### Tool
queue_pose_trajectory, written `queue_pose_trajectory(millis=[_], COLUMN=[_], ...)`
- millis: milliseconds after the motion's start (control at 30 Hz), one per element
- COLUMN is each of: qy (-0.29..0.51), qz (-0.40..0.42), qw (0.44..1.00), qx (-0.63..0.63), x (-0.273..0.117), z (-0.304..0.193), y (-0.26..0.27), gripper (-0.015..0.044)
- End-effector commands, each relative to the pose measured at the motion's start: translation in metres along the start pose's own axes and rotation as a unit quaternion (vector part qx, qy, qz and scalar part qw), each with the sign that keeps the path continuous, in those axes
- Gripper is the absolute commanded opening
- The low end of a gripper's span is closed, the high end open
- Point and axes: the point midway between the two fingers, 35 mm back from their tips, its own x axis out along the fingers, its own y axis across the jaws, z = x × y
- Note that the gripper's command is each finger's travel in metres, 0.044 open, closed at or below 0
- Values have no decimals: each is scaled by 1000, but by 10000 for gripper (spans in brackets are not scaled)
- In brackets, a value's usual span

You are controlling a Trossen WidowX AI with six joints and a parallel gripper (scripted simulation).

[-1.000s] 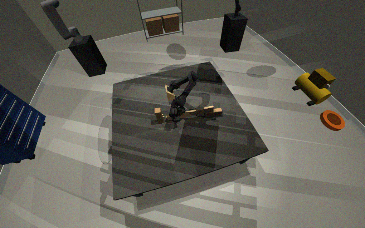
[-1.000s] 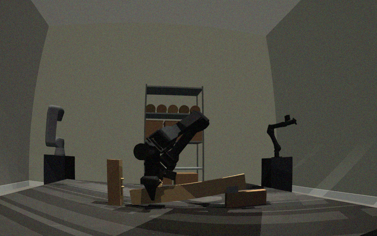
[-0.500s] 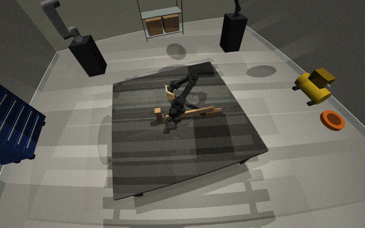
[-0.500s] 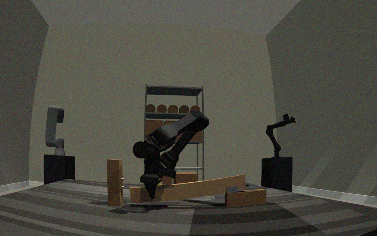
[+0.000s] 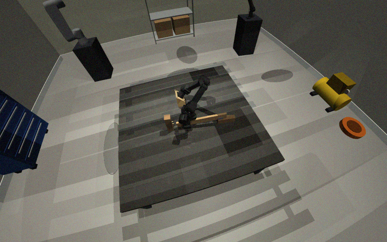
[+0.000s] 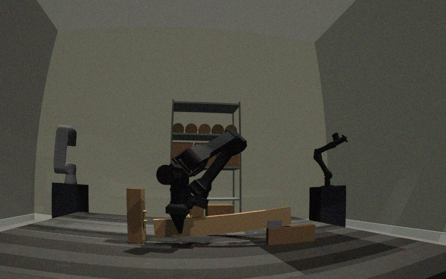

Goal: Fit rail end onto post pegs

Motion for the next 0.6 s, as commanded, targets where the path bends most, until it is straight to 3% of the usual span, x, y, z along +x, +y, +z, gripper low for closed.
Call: queue_pose_trajectory(millis=[0, 567], qy=[-1, -1], qz=[-8, -8], qw=[1000, 1000], qx=[-1, -1], x=[-7, -16], z=[0, 0], y=[-3, -3], gripper=[0, 0])
